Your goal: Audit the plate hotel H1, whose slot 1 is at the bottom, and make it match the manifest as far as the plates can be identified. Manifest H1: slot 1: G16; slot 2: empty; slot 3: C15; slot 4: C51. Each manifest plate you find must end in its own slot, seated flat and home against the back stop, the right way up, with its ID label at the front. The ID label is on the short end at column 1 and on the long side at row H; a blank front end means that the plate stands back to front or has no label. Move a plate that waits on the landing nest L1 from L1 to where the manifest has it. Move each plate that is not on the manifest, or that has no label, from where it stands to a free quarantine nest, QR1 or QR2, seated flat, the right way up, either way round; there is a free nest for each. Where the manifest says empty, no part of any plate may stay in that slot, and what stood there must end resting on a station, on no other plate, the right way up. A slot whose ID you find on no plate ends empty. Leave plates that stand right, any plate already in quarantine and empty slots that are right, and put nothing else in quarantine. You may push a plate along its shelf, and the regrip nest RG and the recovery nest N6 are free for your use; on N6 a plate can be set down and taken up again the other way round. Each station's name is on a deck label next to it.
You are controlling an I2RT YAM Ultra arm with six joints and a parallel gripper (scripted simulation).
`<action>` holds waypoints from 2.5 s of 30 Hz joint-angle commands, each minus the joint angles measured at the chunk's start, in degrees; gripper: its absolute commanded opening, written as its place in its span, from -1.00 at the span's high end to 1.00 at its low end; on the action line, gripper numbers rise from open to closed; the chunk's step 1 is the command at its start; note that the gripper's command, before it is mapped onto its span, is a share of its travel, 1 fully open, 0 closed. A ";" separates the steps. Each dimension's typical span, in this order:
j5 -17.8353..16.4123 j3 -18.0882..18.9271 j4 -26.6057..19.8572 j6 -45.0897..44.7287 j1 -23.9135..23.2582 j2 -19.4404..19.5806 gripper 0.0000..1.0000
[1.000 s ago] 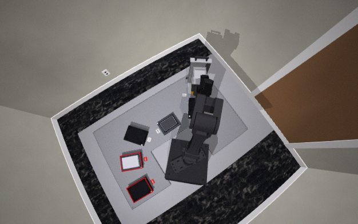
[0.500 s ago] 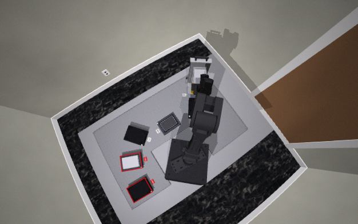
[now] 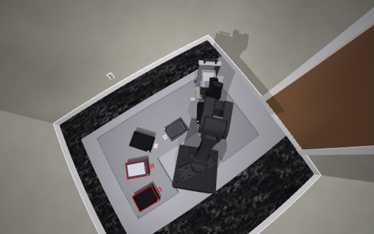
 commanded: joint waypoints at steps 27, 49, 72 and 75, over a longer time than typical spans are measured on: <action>0.18 0.24 -0.23 0.05 0.03 0.04 -1.00; 0.08 0.22 -2.42 0.00 -0.08 -2.16 -1.00; -1.25 -8.20 0.46 -0.76 -1.61 -7.51 -1.00; -1.47 -9.37 0.82 -0.89 -1.86 -8.28 -1.00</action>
